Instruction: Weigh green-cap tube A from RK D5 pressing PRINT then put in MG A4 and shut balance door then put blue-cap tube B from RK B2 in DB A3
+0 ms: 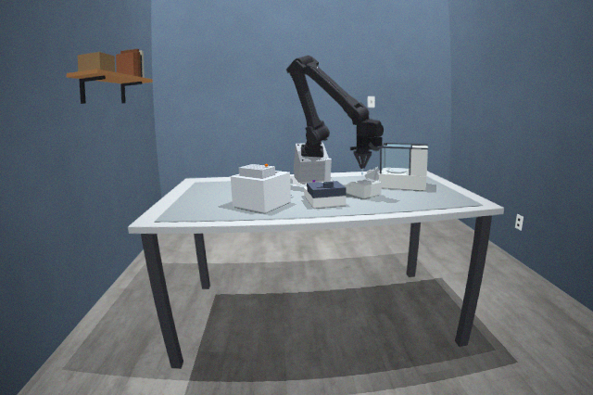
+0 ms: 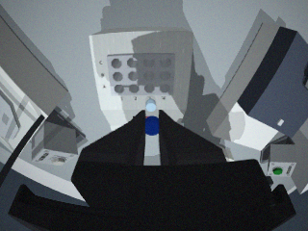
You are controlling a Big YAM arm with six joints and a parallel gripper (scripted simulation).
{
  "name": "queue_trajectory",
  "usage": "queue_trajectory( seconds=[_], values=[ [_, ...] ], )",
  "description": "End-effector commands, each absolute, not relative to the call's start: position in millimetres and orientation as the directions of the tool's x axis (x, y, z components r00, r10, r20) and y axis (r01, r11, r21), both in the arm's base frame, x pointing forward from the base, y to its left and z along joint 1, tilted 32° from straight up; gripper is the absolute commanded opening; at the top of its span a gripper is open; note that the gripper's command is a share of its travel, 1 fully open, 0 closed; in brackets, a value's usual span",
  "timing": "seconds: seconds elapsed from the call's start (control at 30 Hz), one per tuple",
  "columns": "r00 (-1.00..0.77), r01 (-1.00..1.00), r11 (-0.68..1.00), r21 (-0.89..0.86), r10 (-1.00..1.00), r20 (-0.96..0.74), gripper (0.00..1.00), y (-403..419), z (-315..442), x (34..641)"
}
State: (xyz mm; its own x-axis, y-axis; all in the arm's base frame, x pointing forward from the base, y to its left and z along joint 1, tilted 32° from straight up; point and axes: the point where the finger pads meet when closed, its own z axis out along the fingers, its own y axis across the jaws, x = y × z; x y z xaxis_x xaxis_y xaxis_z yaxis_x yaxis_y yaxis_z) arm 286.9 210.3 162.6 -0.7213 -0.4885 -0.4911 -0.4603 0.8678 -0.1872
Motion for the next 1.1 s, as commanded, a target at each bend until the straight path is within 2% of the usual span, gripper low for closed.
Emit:
queue_trajectory(
  seconds=[0.0, 1.07],
  values=[
    [-0.719, -0.462, 0.866, -0.189, -0.491, -0.493, 0.09, 211, 161, 294],
    [-0.710, -0.461, 0.869, -0.181, -0.483, -0.512, 0.09, 219, 159, 301]
  ],
)
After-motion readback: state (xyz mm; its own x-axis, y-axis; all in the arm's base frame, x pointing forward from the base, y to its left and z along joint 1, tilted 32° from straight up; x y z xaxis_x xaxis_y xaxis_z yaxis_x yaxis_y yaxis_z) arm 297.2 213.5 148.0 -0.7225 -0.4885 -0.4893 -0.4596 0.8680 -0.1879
